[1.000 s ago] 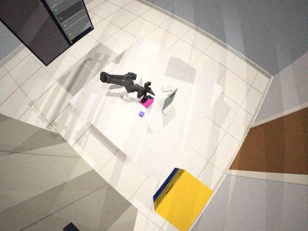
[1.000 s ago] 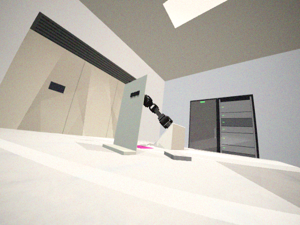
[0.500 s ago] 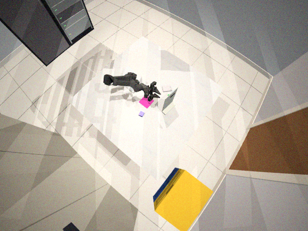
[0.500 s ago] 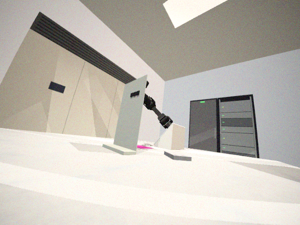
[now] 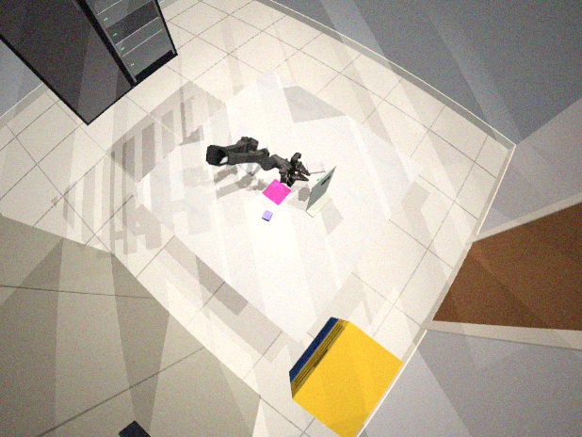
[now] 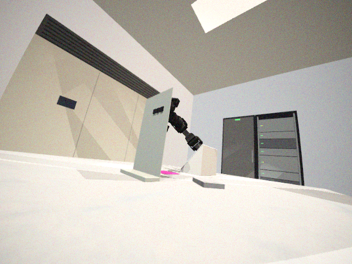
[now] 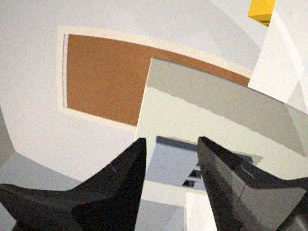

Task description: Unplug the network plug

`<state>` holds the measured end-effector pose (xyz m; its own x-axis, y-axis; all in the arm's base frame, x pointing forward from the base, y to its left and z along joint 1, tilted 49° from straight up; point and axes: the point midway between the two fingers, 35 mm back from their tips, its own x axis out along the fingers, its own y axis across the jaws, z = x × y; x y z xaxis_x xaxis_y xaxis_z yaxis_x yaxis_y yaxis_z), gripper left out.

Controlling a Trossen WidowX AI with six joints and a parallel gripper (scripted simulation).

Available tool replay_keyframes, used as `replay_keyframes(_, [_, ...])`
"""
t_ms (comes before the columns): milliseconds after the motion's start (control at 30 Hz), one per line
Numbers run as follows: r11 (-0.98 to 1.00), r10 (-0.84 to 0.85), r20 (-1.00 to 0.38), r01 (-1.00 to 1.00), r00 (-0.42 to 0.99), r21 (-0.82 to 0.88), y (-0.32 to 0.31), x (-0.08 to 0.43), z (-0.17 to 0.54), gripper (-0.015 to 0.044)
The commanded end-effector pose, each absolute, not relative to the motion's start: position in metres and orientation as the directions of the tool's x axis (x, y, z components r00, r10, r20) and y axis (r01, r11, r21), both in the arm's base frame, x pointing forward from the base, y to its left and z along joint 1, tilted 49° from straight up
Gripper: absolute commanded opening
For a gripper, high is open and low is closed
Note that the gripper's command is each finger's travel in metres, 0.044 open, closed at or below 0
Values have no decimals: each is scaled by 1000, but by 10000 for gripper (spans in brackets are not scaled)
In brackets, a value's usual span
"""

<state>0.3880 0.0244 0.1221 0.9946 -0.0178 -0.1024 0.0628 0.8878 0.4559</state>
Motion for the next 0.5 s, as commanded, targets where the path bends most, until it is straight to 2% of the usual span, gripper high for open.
replay_keyframes(0, [868, -25, -119, 81, 993, 490, 25, 384, 106, 156])
replay_keyframes(467, [793, -48, -177, 145, 983, 592, 25, 362, 54, 156])
